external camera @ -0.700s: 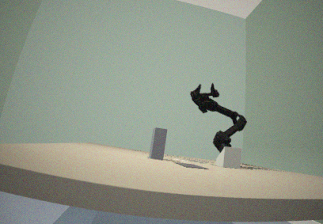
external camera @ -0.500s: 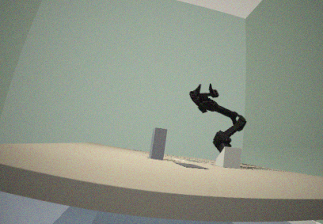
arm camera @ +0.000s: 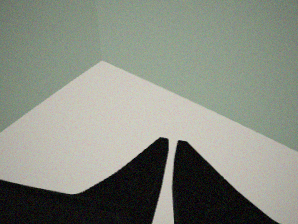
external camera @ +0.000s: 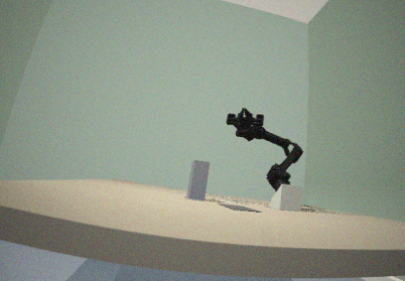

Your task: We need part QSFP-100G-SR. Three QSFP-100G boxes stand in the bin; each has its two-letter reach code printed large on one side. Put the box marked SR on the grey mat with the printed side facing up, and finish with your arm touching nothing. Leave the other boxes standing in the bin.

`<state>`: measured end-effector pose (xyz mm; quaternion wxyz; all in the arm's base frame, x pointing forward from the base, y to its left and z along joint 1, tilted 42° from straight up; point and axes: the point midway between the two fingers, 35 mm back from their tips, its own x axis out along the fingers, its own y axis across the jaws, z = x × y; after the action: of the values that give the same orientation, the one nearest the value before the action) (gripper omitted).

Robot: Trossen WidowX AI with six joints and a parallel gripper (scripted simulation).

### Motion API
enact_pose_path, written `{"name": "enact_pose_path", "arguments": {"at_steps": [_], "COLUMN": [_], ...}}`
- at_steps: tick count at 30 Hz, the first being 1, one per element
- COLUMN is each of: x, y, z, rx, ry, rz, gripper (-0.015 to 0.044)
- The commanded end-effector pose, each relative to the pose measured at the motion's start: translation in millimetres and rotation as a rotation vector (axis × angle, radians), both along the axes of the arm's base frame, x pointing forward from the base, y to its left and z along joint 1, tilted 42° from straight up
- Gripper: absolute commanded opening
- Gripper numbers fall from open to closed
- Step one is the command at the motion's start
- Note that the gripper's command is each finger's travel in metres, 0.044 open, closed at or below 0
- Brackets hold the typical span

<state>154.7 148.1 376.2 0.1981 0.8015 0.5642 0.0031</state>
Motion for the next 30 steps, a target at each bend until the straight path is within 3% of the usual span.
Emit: {"name": "enact_pose_path", "arguments": {"at_steps": [1,30], "x": [23.7,129.9], "y": [-0.5,-12.2], "z": [-16.7,-116.7], "rx": [-0.104,-0.94], "ry": [-0.091,-0.654], "rz": [-0.034,-0.006], "gripper": [0.0,0.0]}}
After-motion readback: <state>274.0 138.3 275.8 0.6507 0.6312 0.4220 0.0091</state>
